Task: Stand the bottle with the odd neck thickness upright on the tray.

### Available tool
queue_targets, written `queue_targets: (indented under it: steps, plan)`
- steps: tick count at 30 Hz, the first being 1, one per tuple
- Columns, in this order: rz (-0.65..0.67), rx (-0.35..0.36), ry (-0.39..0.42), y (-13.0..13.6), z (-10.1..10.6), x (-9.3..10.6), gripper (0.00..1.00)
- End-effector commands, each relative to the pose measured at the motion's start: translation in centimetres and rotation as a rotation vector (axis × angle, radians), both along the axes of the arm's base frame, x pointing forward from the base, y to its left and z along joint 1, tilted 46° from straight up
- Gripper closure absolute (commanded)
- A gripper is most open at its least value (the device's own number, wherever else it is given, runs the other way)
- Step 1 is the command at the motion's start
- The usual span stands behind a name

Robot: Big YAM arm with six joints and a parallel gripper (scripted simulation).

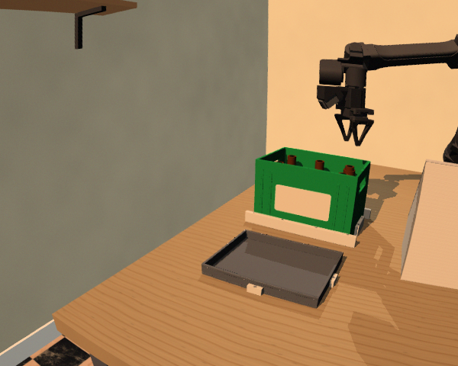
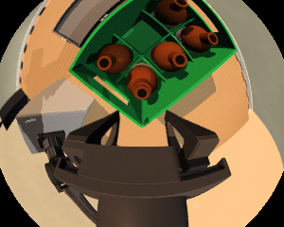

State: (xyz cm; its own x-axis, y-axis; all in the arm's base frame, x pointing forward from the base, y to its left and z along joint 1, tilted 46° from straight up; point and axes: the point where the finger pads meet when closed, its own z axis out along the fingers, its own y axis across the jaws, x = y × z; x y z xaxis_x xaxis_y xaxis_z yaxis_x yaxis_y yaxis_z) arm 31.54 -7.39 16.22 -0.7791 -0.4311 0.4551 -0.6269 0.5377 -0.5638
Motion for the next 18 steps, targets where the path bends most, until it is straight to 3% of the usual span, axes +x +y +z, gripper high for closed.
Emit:
queue_targets:
  steps: [1,18]
  plan:
    - [0.017,0.005,-0.008,0.5,0.3,0.7,0.39]
    - [-0.003,0.004,-0.002,-0.6,-0.4,0.4,0.39]
